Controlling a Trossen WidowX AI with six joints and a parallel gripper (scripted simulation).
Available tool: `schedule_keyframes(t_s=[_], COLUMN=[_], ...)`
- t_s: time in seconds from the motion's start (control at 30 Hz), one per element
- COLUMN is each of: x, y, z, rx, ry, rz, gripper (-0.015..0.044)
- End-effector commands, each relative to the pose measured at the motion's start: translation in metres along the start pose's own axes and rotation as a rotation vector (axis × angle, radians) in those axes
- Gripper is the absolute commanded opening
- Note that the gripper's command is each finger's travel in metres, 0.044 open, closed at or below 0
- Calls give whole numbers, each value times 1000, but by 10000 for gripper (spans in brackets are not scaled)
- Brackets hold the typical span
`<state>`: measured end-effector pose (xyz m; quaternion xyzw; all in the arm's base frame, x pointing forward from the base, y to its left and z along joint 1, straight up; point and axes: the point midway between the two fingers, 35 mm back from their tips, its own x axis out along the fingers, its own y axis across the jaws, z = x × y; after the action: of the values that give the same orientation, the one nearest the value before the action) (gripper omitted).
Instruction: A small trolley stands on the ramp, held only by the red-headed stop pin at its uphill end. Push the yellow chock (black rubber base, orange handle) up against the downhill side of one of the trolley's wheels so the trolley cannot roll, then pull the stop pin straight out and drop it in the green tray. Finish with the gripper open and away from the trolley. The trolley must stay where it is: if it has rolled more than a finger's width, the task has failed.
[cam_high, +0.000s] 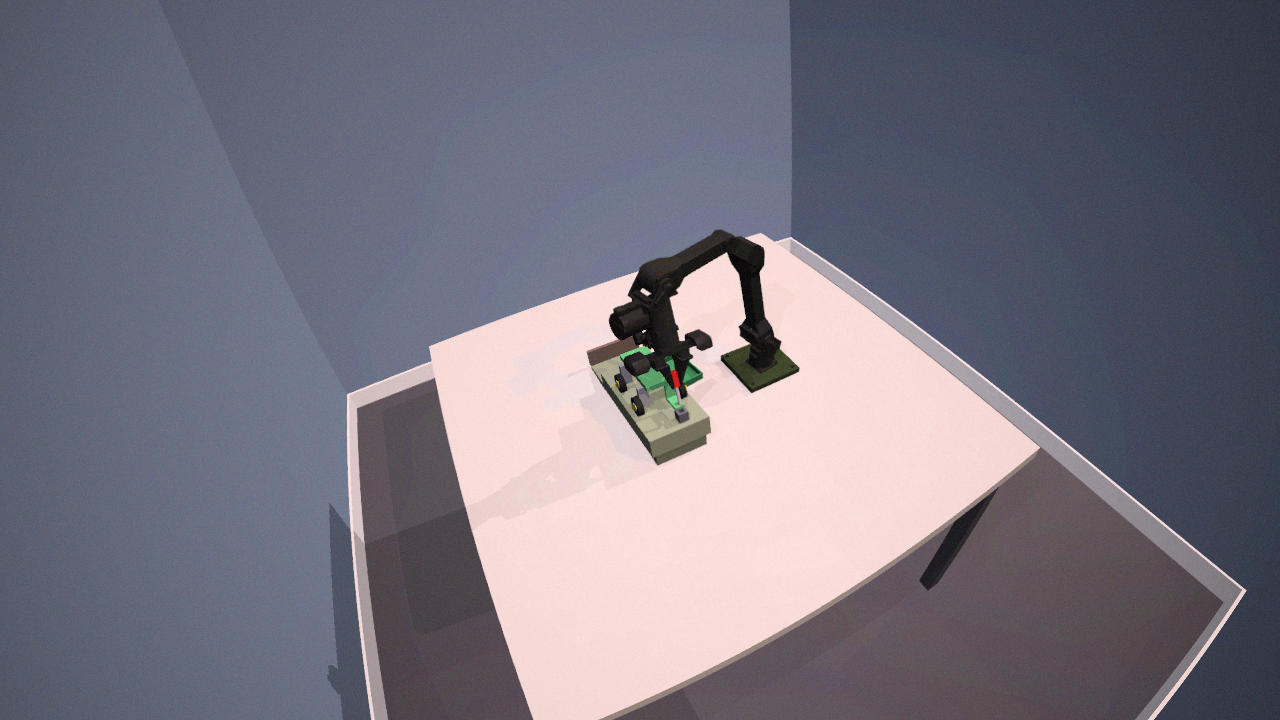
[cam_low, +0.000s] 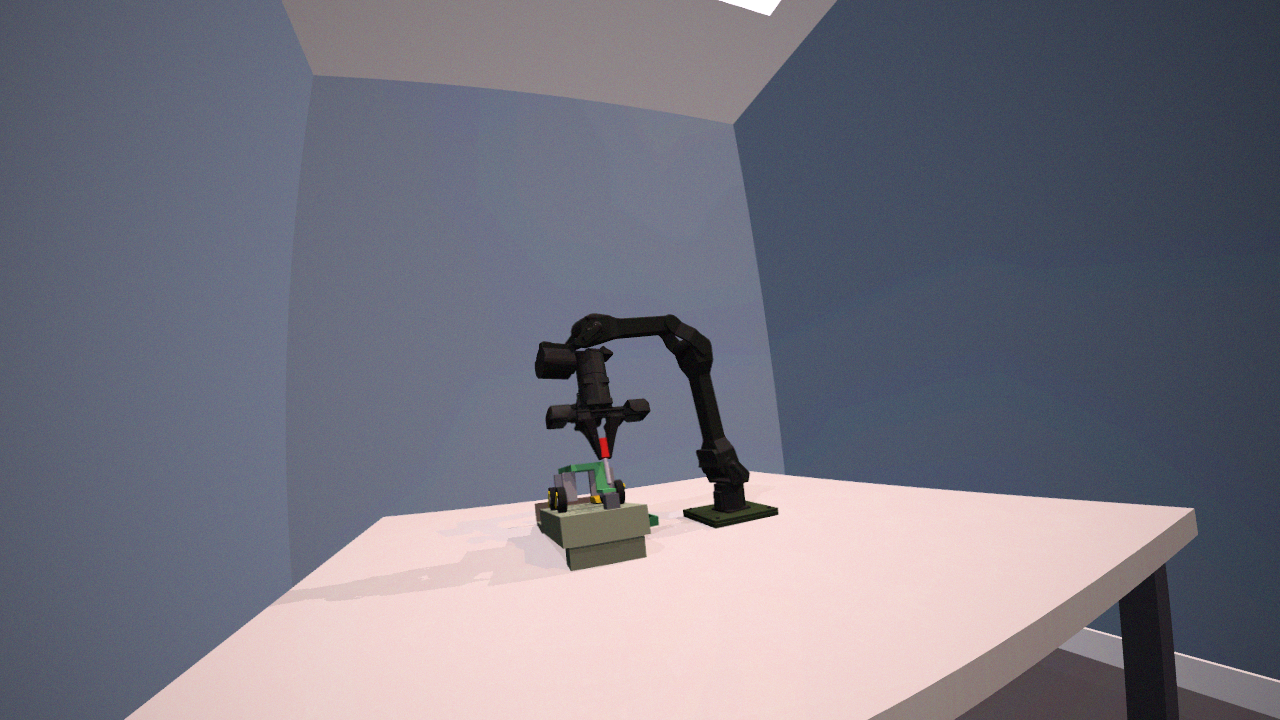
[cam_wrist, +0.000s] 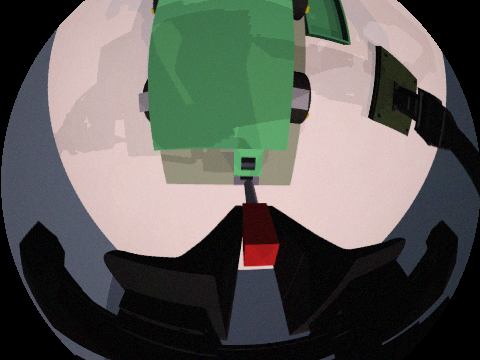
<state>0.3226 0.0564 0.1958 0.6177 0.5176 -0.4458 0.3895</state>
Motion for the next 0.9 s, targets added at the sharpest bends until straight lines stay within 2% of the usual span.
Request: schedule_keyframes(t_s=[0.0,0.67,0.87], x=[-4,1,1], y=[1,1,-16], z=[-3,-32,-31], rx=[-6,-6,-6], ry=[6,9,9], rz=[3,3,1], gripper=[0,0,0])
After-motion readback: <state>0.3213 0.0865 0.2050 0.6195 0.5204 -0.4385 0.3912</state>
